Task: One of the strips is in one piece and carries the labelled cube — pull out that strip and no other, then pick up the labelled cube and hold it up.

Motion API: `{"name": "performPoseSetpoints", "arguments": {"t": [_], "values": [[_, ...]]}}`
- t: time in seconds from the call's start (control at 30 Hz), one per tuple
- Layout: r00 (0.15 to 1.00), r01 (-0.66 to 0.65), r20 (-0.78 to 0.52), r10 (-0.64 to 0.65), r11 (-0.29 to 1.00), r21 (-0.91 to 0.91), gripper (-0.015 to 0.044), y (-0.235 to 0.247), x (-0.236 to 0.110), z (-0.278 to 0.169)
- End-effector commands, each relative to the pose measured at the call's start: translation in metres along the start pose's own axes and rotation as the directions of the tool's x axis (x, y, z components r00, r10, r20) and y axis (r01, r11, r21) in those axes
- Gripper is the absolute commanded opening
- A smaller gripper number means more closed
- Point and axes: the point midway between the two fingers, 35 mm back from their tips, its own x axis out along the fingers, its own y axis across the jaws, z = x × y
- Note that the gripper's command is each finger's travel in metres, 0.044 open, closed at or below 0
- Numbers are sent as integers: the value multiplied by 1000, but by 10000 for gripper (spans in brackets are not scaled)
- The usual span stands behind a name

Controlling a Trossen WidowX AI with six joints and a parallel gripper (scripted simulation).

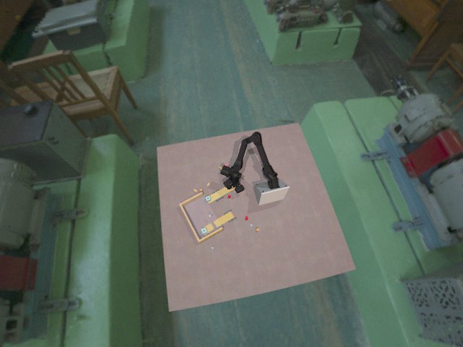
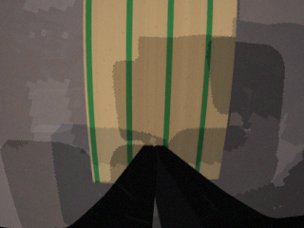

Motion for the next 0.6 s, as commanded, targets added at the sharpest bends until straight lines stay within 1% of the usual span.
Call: {"name": "performPoseSetpoints", "arguments": {"t": [0.0, 0.57], "values": [[999, -6, -41, 6, 1000, 4, 0, 2, 5, -18], [999, -6, -42, 6, 1000, 3, 0, 2, 5, -31]]}}
